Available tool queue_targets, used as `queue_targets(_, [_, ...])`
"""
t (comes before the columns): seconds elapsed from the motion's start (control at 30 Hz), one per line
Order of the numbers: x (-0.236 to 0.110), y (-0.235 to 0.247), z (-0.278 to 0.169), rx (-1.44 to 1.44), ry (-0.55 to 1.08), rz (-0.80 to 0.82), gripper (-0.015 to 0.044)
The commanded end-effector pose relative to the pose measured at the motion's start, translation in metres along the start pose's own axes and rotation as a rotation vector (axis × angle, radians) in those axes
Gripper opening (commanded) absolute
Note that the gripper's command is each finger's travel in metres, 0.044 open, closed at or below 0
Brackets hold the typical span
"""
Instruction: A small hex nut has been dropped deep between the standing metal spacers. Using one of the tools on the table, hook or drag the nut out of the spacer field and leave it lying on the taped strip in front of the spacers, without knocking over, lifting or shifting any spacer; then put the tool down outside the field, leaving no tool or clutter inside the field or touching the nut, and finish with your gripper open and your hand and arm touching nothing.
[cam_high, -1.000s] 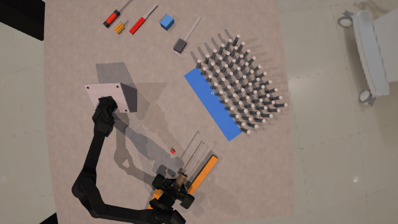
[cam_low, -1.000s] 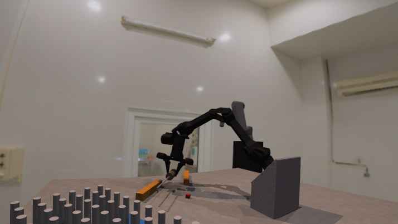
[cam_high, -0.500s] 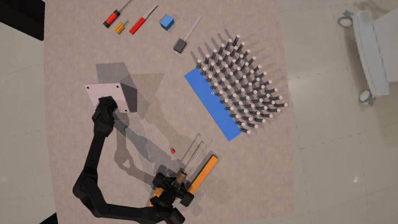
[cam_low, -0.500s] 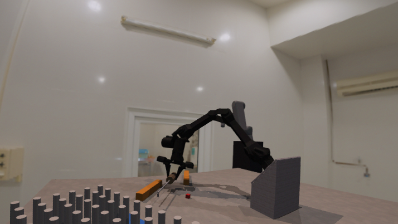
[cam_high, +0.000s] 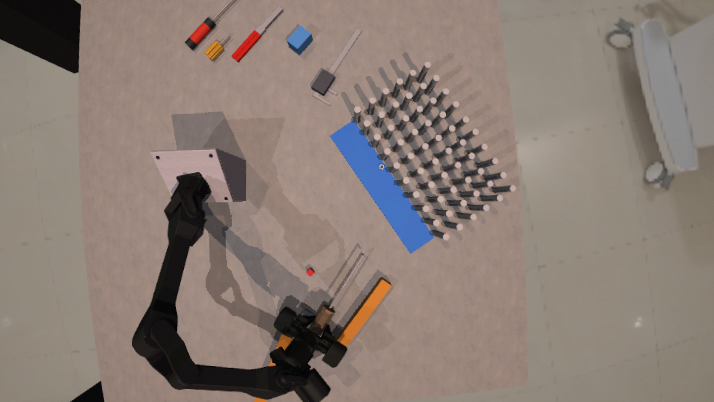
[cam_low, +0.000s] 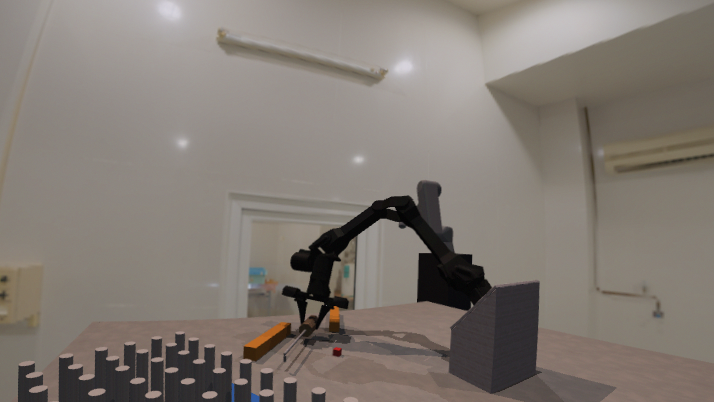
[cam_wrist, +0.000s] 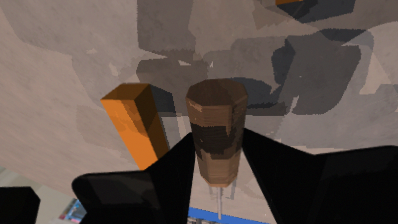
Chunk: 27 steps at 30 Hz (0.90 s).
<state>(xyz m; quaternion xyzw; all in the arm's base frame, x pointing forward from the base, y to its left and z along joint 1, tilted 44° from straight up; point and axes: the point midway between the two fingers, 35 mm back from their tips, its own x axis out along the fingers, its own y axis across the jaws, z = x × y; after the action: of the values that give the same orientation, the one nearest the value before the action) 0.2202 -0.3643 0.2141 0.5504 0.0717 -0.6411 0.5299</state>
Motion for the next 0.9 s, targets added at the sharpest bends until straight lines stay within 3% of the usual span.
queue_targets(0.0, [0.004, -0.001, 0.000, -0.007, 0.007, 0.002, 0.0000])
queue_targets(0.4, [0.016, -0.007, 0.004, -0.008, 0.005, 0.003, 0.0000])
queue_targets(0.87, [0.014, -0.006, 0.005, -0.001, -0.002, 0.001, 0.0368])
